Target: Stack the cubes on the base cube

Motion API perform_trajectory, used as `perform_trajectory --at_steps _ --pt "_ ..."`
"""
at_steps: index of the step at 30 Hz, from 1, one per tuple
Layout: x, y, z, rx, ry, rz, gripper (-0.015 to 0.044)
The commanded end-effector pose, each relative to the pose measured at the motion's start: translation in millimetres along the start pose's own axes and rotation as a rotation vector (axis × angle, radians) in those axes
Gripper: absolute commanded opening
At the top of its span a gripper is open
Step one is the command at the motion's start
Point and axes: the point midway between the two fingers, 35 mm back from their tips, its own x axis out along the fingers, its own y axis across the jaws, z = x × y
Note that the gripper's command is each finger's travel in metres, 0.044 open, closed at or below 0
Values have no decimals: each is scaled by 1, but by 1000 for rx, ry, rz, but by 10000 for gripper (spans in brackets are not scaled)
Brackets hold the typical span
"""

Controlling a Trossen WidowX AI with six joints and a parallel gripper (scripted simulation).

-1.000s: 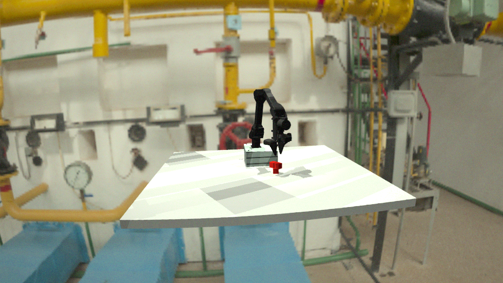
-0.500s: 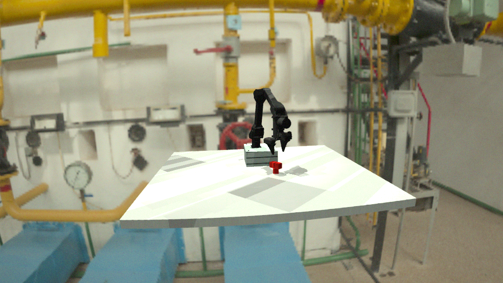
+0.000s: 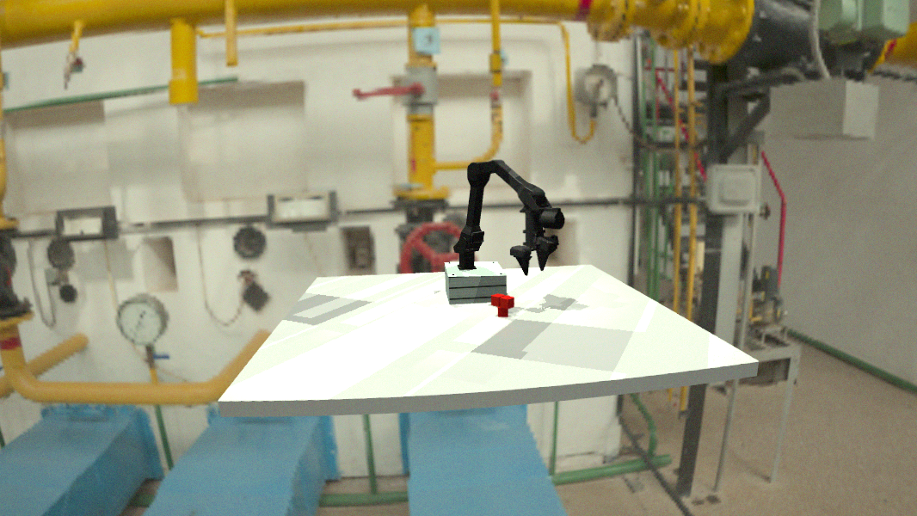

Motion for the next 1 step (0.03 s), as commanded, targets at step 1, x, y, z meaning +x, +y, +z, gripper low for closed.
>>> perform_trajectory --at_steps 1 --pt "-1 -1 -1 12 -1 -6 400"
